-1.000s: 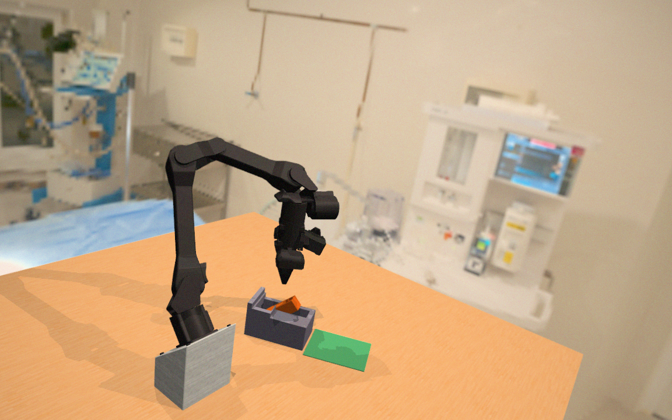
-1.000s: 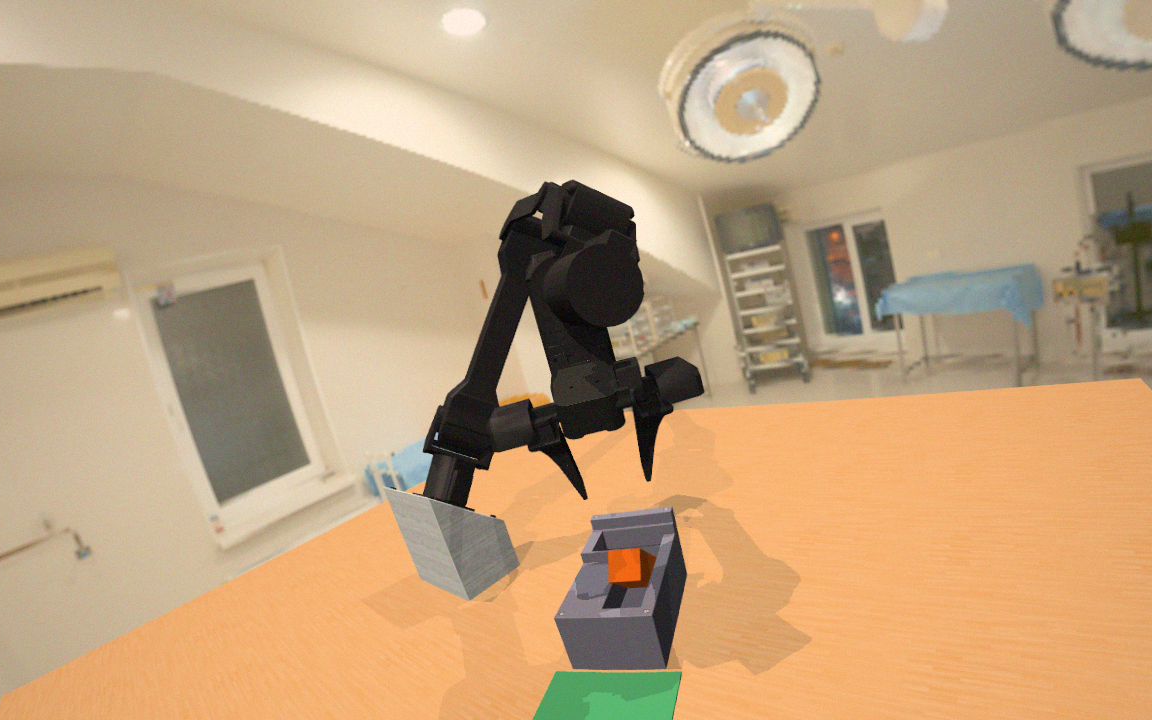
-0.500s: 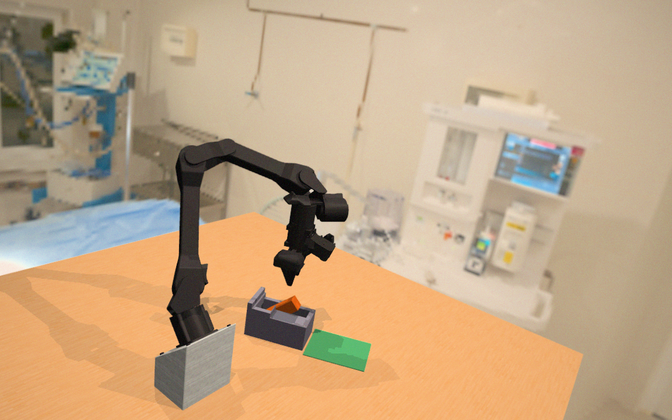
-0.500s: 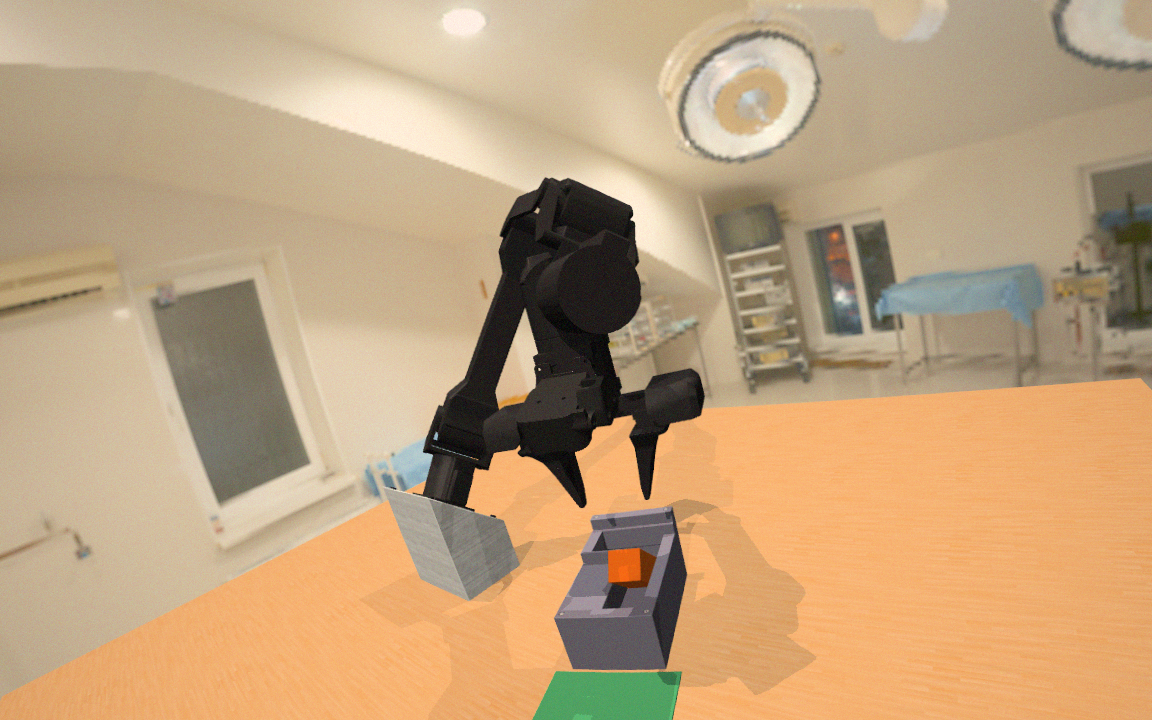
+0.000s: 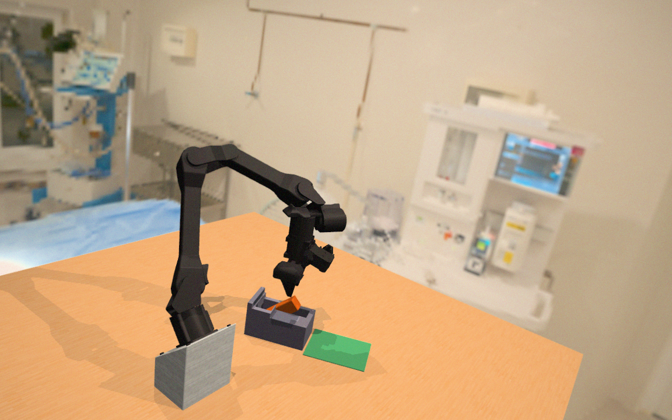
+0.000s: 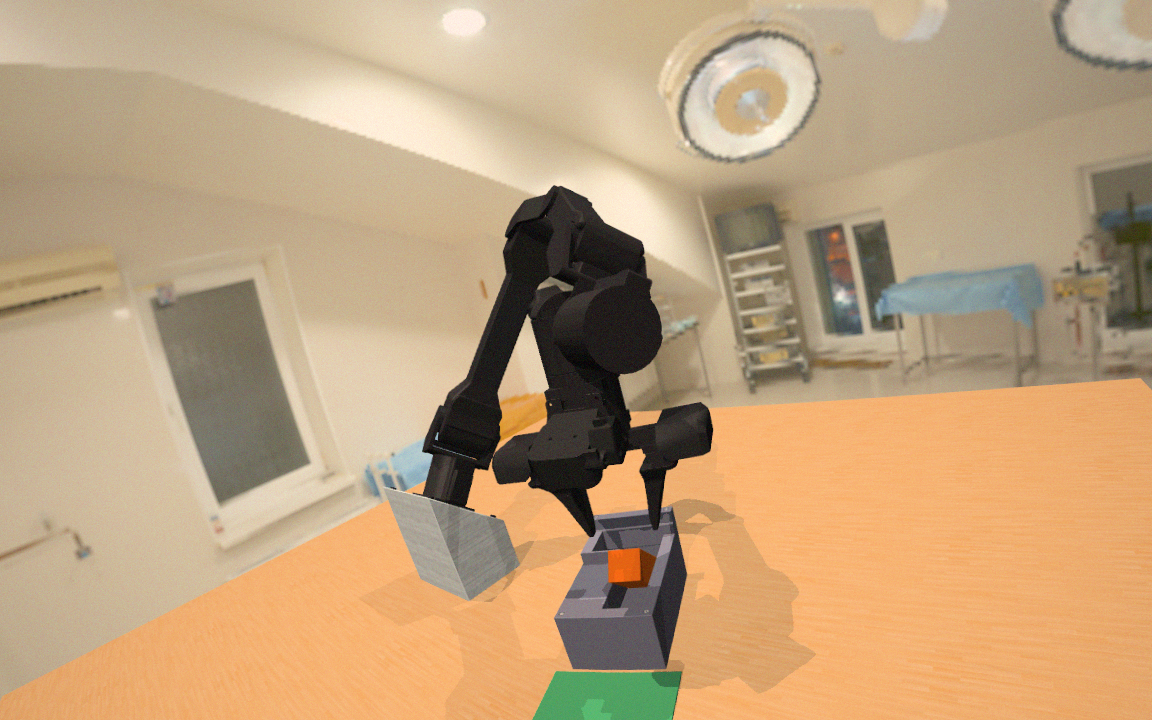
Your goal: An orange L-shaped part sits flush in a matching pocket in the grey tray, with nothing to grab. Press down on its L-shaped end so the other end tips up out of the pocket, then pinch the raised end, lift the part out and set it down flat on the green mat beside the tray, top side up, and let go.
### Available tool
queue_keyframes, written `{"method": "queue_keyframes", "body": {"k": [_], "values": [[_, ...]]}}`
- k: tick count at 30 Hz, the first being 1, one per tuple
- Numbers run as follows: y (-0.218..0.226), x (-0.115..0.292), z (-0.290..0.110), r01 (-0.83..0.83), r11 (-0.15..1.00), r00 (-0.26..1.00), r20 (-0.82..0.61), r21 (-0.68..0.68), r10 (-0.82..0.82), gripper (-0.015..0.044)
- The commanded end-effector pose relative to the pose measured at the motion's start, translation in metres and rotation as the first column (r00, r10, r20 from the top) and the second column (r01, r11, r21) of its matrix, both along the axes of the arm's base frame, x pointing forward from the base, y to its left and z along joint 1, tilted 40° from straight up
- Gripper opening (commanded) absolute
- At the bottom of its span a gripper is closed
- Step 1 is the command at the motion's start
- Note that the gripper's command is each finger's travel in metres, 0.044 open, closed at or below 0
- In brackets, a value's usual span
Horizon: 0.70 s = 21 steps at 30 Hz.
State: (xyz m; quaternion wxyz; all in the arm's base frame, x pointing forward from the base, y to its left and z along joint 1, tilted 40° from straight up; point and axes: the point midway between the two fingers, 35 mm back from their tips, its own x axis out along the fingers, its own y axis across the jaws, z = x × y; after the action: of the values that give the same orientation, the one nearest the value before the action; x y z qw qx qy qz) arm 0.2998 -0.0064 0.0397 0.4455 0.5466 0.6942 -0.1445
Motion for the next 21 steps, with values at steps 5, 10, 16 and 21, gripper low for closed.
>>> {"method": "queue_keyframes", "body": {"k": [5,10,16,21], "values": [[0.011,-0.003,-0.013,0.002,1.000,1.000,-0.017,0.008,-0.002,0.0280],[0.016,-0.003,-0.020,0.002,1.000,1.000,-0.017,0.009,-0.002,0.0280],[0.023,-0.003,-0.027,0.002,1.000,1.000,-0.017,0.009,-0.002,0.0280],[0.028,-0.004,-0.033,0.002,1.000,1.000,-0.017,0.010,-0.002,0.0280]]}}
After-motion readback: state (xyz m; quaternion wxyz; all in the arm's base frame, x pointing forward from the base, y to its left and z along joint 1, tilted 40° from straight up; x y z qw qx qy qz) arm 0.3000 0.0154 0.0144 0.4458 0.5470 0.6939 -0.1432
